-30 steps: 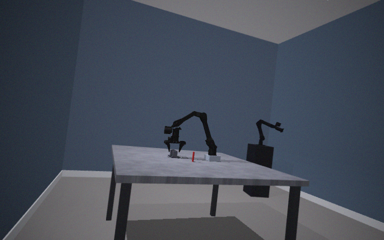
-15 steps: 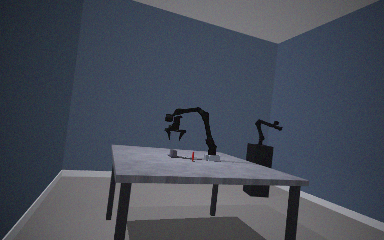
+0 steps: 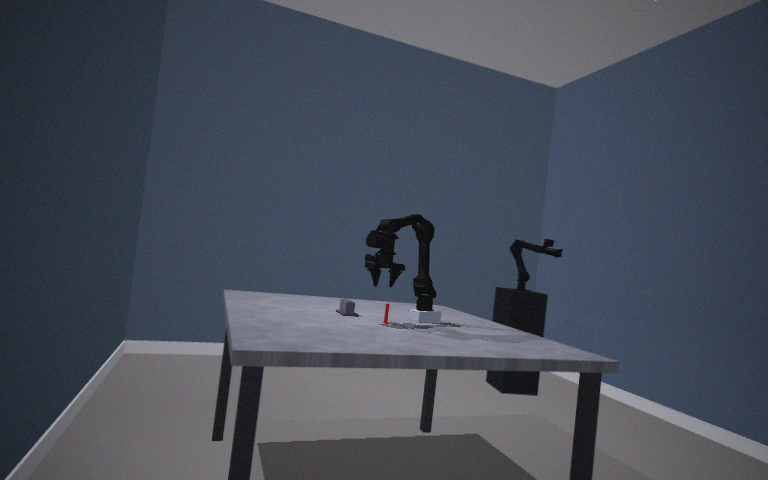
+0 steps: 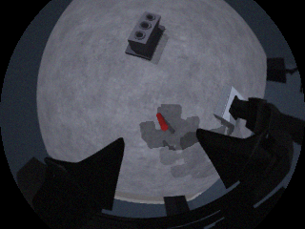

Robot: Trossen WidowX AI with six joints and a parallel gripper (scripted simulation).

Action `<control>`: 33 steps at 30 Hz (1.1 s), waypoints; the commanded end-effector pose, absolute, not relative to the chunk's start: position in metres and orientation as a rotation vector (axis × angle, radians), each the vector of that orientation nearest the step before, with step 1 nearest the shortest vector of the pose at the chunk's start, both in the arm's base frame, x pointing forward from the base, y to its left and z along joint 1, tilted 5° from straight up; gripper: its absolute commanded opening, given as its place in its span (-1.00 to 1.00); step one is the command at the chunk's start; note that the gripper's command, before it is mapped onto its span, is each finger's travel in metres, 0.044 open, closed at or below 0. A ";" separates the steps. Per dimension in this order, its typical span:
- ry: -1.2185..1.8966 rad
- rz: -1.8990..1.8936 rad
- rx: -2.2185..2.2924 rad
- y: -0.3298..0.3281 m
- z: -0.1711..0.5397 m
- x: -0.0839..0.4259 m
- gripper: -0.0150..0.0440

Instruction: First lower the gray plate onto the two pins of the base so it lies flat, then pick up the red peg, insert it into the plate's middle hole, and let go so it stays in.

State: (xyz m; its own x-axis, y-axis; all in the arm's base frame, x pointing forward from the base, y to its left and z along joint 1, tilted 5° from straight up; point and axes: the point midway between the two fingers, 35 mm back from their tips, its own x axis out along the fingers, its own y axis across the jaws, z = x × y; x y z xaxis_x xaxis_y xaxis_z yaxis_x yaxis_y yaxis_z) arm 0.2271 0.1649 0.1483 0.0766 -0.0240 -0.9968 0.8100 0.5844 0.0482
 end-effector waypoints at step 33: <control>1.370 -0.671 0.687 0.172 0.076 0.209 1.00</control>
